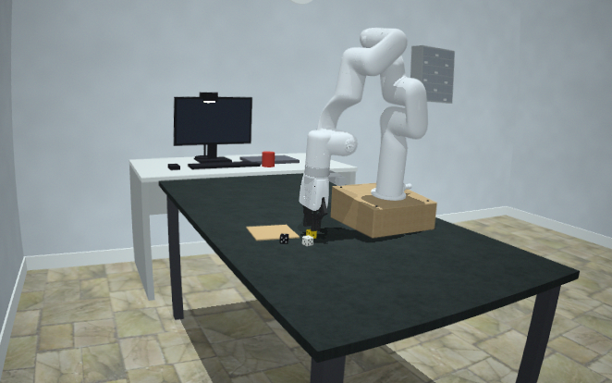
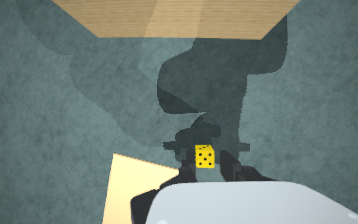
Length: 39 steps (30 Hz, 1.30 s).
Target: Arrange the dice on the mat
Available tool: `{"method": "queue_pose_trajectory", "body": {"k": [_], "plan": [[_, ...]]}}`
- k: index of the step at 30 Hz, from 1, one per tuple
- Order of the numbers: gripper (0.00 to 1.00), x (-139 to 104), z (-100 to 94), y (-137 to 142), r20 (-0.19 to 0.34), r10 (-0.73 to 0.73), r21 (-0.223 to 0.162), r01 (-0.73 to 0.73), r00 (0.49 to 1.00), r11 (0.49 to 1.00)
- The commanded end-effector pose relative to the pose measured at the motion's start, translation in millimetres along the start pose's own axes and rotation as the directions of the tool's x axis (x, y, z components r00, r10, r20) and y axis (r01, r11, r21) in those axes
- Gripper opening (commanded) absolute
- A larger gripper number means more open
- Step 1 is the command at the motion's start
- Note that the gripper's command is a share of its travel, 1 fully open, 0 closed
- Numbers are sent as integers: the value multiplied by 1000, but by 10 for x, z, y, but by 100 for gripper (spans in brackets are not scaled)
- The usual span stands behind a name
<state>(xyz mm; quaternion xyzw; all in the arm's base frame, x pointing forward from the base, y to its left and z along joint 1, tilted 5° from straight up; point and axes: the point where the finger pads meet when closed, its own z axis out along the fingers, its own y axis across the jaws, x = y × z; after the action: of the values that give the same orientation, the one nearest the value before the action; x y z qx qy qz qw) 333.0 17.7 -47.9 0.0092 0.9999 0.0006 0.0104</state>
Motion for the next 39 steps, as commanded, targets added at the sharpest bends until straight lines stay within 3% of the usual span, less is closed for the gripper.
{"method": "queue_pose_trajectory", "body": {"k": [1,21,39], "plan": [[42,-11,-6,0,3,0,0,0,1000,1000],[42,-11,11,2,3,0,0,0,1000,1000],[42,-10,249,21,3,0,0,0,1000,1000]]}}
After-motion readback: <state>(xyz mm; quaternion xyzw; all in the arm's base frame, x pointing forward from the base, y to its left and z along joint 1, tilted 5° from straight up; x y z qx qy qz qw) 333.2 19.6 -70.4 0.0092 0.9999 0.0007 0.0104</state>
